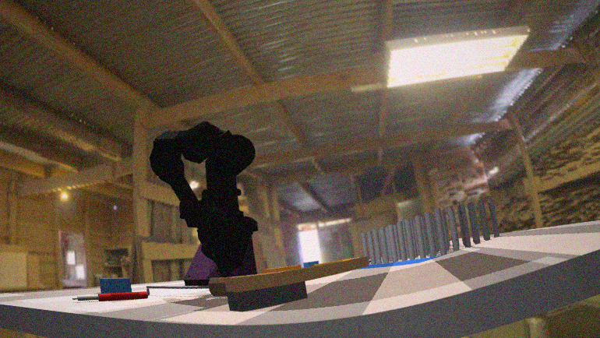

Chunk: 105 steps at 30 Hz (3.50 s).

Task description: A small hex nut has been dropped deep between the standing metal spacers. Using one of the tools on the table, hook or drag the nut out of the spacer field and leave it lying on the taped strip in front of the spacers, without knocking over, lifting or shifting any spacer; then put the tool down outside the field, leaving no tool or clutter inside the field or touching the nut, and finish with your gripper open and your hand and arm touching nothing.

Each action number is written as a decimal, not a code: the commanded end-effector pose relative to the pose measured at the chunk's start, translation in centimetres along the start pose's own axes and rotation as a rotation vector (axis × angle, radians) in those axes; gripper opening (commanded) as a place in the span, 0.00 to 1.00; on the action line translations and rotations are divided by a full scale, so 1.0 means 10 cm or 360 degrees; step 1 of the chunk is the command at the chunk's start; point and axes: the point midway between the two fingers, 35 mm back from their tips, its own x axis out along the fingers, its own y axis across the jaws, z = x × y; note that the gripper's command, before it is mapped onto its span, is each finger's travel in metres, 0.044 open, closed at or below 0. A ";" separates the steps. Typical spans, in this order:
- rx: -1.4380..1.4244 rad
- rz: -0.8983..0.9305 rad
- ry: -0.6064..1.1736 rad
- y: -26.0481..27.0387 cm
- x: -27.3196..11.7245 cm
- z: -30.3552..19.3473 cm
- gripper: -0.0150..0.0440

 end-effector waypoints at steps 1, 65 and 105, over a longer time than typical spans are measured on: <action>-0.0013 -0.0011 -0.0002 -0.02 0.08 0.00 0.73; -0.0520 -0.0009 -0.0003 -0.02 -0.11 0.02 0.25; -0.1676 -0.0013 0.0004 -0.02 0.10 -0.01 0.25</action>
